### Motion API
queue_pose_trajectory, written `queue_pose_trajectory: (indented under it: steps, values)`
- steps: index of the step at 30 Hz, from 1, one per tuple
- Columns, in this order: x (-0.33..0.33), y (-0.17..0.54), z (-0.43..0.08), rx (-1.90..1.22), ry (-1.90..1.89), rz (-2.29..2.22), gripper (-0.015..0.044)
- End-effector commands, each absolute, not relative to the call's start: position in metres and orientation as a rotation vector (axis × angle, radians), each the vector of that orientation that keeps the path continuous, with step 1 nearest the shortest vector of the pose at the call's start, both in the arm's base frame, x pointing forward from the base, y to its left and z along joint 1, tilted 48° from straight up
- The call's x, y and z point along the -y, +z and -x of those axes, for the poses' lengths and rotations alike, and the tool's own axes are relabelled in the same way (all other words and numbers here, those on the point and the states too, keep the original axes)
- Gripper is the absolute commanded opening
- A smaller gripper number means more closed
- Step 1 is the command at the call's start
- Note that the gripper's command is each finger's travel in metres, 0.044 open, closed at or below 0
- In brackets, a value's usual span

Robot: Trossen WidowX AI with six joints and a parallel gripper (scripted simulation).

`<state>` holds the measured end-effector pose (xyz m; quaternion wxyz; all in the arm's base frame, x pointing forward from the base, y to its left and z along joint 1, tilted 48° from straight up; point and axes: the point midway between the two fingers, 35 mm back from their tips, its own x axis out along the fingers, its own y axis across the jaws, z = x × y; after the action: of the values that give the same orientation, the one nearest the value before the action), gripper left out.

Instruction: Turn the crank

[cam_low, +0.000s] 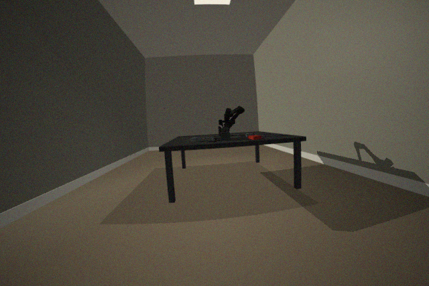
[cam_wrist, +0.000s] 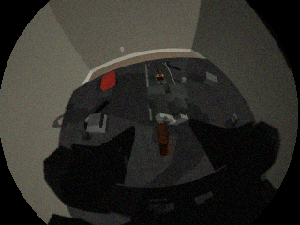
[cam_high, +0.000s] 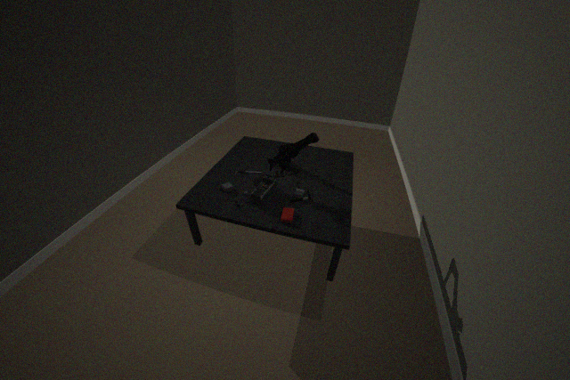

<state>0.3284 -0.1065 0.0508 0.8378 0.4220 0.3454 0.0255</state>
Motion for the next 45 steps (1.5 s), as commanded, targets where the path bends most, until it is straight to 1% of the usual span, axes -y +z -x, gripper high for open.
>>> queue_pose_trajectory:
  steps: [1,20,37,45]
  values:
    - [0.100,0.044,-0.329,-0.737,0.051,-0.896,0.0440]
    - [0.079,0.027,-0.330,-0.734,0.052,-0.899,0.0440]
    - [0.079,0.027,-0.330,-0.734,0.052,-0.899,0.0000]
    - [0.079,0.027,-0.330,-0.734,0.052,-0.899,0.0000]
